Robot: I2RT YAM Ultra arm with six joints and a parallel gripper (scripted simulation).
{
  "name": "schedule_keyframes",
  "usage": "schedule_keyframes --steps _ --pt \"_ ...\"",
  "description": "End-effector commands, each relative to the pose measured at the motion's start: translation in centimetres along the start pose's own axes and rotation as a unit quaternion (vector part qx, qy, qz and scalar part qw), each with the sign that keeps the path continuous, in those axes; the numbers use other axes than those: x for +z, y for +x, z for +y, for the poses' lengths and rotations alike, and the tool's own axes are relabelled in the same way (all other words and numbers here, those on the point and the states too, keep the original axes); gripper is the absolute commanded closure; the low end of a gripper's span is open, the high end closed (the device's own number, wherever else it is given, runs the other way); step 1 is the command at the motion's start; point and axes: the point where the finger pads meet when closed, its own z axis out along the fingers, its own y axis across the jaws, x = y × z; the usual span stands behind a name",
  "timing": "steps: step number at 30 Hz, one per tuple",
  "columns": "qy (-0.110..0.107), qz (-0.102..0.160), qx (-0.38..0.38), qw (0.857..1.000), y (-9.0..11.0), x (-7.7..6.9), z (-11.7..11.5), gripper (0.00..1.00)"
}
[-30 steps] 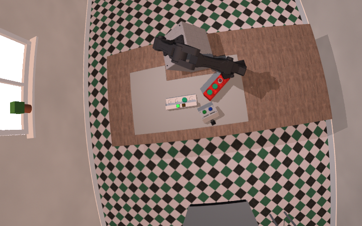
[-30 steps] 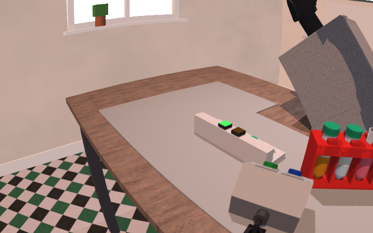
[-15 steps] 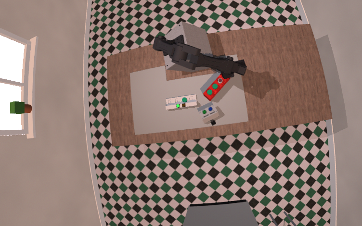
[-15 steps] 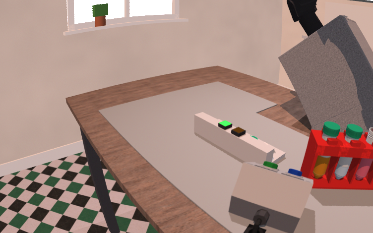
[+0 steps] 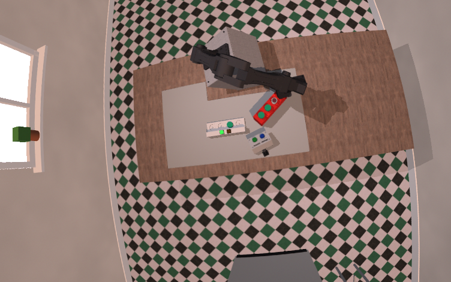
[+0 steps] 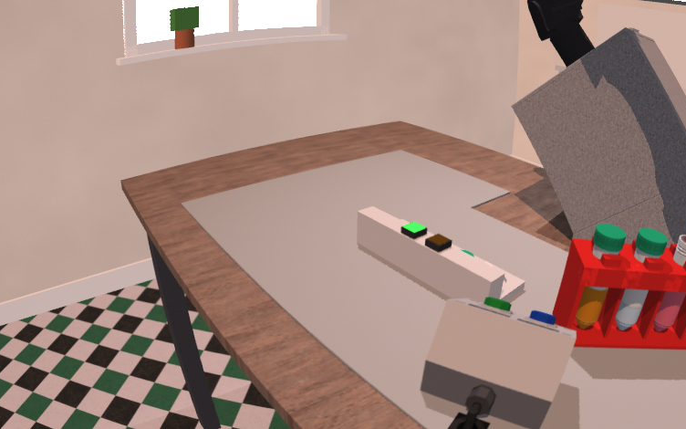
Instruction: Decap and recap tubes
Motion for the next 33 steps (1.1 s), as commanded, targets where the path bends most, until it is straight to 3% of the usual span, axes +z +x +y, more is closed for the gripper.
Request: schedule_keyframes --steps 1,14,15,33 --pt "0.005 -0.005 0.001 1.0 -0.25 -0.32 -0.27 1.0" --pt "0.005 -0.005 0.001 1.0 -0.23 -0.14 -0.29 1.0" --pt "0.005 -0.005 0.001 1.0 -0.23 -0.14 -0.29 0.51" --pt "0.005 -0.005 0.001 1.0 -0.23 -0.14 -0.29 0.51"
